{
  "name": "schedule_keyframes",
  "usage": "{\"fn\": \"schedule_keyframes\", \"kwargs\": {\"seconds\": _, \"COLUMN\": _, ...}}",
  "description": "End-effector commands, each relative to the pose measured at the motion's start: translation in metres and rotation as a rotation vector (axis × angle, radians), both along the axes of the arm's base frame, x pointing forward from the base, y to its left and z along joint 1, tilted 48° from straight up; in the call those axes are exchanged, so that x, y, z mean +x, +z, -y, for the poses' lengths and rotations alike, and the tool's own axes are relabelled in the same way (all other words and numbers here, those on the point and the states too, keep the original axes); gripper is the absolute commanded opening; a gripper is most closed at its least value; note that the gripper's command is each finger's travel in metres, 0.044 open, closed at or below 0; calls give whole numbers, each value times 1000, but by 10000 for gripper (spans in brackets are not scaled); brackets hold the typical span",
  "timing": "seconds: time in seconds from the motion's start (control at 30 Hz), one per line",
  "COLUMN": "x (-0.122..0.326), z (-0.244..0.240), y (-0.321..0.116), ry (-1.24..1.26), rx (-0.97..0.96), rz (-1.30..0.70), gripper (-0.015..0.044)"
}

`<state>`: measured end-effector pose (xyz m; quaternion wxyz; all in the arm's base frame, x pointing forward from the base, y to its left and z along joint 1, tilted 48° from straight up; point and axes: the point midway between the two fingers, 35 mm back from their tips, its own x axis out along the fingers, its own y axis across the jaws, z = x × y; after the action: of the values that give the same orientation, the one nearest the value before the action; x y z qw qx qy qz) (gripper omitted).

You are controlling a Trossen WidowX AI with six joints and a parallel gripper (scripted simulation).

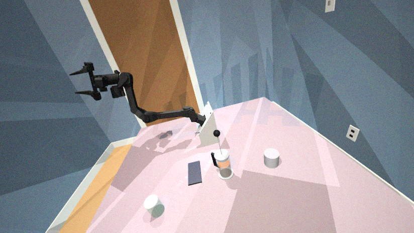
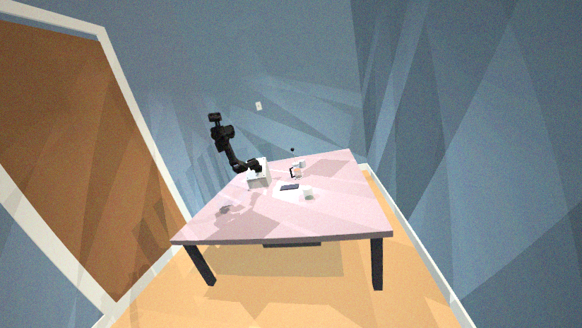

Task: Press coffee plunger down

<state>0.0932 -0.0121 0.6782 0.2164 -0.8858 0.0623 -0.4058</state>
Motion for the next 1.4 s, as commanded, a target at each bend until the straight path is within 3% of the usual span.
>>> {"fn": "schedule_keyframes", "kwargs": {"seconds": 0.0, "x": 0, "z": -1, "y": 0, "ry": -3, "rx": -7, "rz": 0, "gripper": 426}}
{"fn": "schedule_keyframes", "kwargs": {"seconds": 0.23, "x": -6, "z": -44, "y": 3, "ry": -92, "rx": -218, "rz": -4, "gripper": 440}}
{"fn": "schedule_keyframes", "kwargs": {"seconds": 0.6, "x": 7, "z": -203, "y": -43, "ry": -445, "rx": -1016, "rz": -36, "gripper": 440}}
{"fn": "schedule_keyframes", "kwargs": {"seconds": 0.8, "x": 20, "z": -232, "y": -65, "ry": -527, "rx": -1185, "rz": -49, "gripper": 440}}
{"fn": "schedule_keyframes", "kwargs": {"seconds": 1.07, "x": 60, "z": -308, "y": -154, "ry": -763, "rx": -1757, "rz": -62, "gripper": 440}}
{"fn": "schedule_keyframes", "kwargs": {"seconds": 1.37, "x": 116, "z": -345, "y": -287, "ry": -1000, "rx": -2465, "rz": -38, "gripper": 440}}
